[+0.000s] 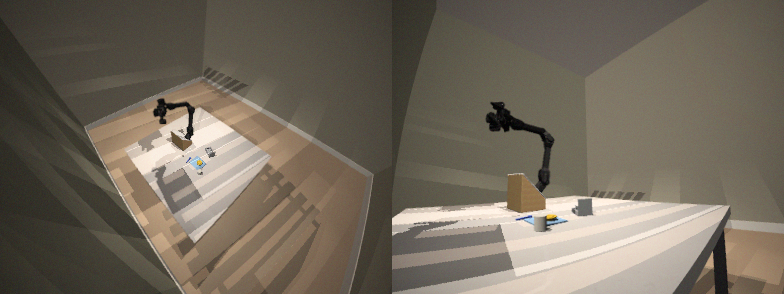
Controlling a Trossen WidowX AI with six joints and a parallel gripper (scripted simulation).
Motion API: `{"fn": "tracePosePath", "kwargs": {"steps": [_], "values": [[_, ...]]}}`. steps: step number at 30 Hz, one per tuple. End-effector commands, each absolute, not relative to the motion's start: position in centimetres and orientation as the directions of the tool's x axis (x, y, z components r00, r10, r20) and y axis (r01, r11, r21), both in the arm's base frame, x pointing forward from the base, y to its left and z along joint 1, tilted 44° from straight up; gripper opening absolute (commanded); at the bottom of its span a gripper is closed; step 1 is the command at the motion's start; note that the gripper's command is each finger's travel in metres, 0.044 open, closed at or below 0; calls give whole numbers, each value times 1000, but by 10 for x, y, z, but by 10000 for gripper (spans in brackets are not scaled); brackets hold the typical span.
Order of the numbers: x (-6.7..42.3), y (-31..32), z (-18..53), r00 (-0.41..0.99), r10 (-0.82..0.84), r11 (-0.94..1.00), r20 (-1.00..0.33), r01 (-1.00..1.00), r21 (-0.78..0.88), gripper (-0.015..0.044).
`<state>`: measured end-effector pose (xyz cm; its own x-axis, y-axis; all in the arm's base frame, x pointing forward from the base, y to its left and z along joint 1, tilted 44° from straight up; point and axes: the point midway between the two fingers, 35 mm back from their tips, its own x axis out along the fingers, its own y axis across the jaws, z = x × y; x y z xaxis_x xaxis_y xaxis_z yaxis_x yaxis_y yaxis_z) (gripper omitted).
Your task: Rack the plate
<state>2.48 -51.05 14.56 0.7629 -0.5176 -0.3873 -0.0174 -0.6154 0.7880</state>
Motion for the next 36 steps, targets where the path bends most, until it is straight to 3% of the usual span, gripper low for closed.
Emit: {"fn": "tracePosePath", "kwargs": {"steps": [1, 19, 36], "values": [[51, -507, 132, 779, -461, -604, -425, 76, 794, 400], [161, -462, 85, 802, -177, -429, -570, 458, 778, 400], [244, -391, 48, 723, 118, -94, -680, 690, 717, 400]]}}
